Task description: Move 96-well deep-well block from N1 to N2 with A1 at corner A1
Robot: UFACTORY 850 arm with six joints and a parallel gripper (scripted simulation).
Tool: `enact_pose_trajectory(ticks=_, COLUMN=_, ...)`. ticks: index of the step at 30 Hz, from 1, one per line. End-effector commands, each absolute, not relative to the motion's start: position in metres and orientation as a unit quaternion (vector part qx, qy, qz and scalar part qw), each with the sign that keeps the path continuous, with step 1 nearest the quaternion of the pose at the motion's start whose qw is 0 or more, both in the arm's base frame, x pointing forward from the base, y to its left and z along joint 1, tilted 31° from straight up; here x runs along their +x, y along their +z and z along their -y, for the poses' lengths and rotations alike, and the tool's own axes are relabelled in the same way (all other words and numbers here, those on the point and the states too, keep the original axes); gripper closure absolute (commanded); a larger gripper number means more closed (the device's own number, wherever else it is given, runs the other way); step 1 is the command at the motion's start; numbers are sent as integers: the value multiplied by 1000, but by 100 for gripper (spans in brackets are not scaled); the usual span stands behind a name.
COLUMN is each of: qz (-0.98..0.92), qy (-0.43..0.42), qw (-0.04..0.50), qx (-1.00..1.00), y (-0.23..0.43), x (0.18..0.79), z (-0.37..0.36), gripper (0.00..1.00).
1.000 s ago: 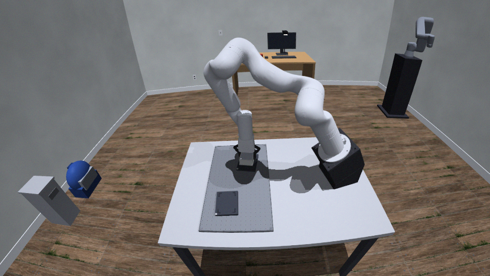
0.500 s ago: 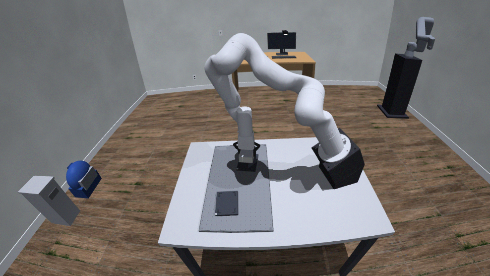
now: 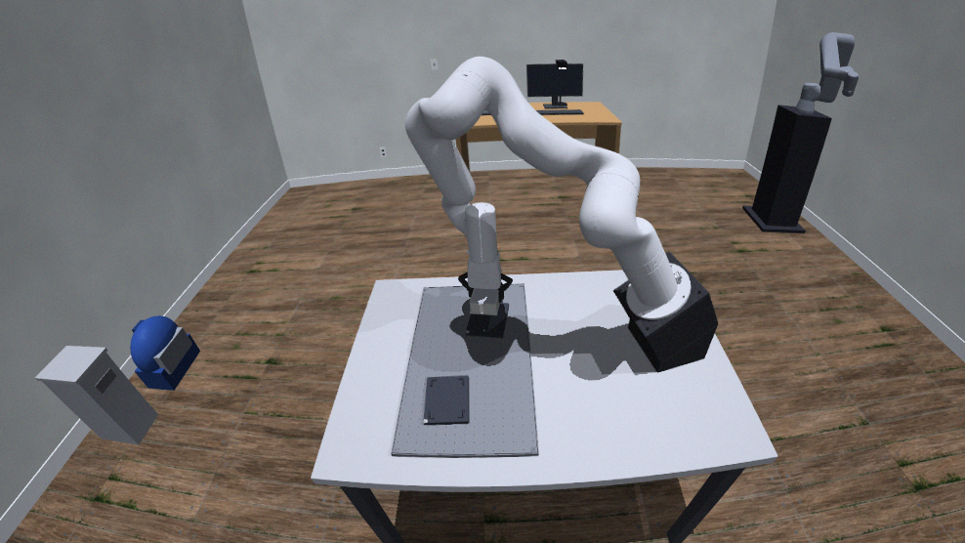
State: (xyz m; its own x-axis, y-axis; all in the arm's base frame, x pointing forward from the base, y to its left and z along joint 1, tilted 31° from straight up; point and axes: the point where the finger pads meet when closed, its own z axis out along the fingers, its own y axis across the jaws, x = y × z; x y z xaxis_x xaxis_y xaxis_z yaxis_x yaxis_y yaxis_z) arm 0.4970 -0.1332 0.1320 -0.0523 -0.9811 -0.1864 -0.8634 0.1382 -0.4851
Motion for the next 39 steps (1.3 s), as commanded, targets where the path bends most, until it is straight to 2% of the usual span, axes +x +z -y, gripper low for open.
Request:
enact_pose_trajectory(ticks=1, qz=-715, qy=-122, qw=241, qx=-645, y=136, x=495, z=134, gripper=100)
enact_pose_trajectory(ticks=24, qz=-715, qy=-122, qw=241, qx=-645, y=148, x=488, z=136, gripper=100)
enact_pose_trajectory(ticks=30, qz=-647, qy=-145, qw=228, qx=-713, y=154, x=492, z=117, gripper=100)
enact_pose_trajectory(ticks=39, qz=-647, qy=-145, qw=228, qx=-713, y=160, x=497, z=95, gripper=100)
